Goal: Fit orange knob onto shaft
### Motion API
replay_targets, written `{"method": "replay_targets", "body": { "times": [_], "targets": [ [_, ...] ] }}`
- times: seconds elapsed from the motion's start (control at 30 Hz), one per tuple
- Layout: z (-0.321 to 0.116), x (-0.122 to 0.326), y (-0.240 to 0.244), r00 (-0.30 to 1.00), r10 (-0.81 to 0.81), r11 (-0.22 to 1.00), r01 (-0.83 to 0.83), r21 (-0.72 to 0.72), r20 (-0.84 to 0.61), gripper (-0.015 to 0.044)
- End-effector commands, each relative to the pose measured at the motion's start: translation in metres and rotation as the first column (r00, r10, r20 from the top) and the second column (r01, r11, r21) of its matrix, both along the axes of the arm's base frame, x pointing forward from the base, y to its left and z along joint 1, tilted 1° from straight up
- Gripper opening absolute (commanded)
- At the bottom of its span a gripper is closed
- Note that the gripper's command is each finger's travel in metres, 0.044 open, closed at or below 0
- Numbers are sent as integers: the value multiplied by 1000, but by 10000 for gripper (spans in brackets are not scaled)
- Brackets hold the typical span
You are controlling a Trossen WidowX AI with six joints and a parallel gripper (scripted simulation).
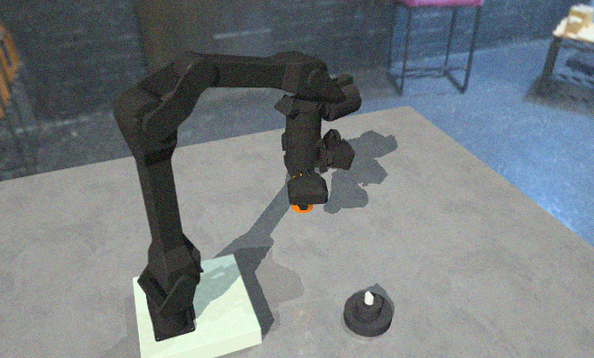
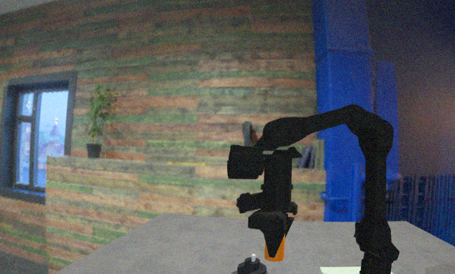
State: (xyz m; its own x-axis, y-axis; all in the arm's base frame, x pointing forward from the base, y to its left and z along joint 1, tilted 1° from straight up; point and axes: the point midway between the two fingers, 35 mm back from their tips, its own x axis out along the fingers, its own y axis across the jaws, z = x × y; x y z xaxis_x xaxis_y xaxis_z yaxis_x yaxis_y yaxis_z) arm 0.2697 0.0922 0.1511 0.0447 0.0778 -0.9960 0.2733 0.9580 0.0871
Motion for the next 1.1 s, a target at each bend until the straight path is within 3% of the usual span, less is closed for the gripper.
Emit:
{"method": "replay_targets", "body": {
  "times": [0.0, 0.9, 1.07],
  "targets": [
    [-3, 2, 1, 1000, -6, 999, 6, -44, -3, 0],
    [-133, 19, 10, 1000, -11, 998, 11, -63, -3, 0],
    [-136, 16, 10, 1000, -11, 998, 11, -64, -4, 0]
  ]
}}
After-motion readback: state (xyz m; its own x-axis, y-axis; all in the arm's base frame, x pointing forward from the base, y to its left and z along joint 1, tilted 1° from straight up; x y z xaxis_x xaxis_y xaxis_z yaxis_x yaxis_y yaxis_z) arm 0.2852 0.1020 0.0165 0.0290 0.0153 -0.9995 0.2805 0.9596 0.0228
